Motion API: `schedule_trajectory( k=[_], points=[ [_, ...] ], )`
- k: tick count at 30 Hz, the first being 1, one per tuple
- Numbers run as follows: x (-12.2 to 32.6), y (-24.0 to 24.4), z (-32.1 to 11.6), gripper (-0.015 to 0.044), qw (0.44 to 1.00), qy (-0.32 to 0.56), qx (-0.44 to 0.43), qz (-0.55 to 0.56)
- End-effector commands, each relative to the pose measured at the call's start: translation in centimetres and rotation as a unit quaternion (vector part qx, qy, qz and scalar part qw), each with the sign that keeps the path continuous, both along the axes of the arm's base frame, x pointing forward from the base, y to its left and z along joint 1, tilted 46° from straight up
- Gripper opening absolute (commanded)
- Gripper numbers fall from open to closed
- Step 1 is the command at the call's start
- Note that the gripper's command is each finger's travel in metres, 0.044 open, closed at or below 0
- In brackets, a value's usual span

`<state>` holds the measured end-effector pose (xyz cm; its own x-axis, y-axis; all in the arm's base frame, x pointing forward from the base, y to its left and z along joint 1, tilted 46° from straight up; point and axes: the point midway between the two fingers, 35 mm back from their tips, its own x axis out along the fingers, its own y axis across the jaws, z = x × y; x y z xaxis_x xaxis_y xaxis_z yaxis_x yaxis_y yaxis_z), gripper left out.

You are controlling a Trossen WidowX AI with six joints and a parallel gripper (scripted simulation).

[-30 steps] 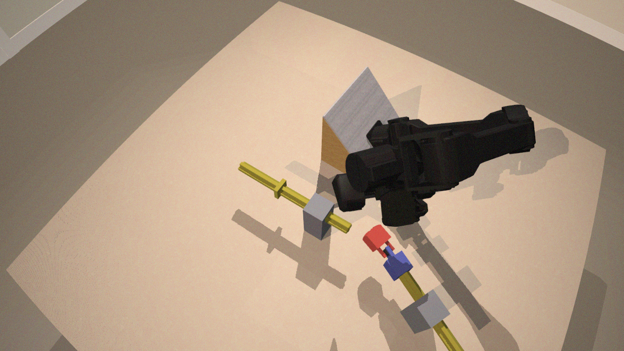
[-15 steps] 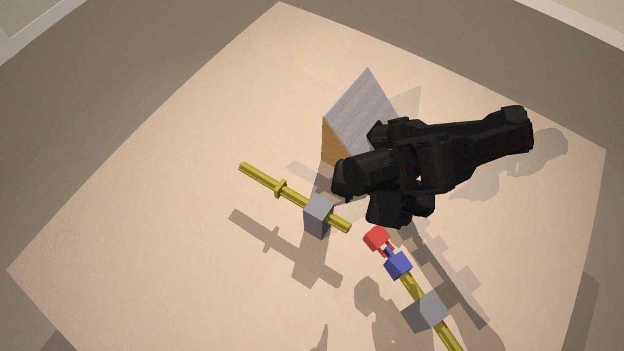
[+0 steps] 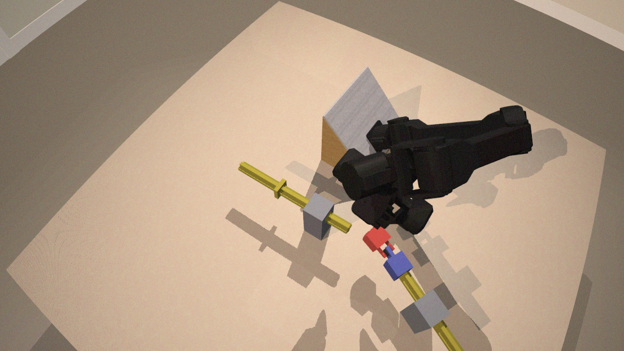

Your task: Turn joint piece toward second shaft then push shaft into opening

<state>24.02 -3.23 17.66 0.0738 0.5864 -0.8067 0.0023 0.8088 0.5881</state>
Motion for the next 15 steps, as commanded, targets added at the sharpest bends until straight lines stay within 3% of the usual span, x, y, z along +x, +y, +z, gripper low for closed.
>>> schedule_trajectory(
  k=[1, 15],
  points=[
    [-0.06, 0.07, -0.11, 0.0440, 0.999, 0.036, 0.001, -0.039],
    [0.04, 0.32, -0.40, 0.0440, 0.967, 0.163, 0.012, -0.197]
  ],
)
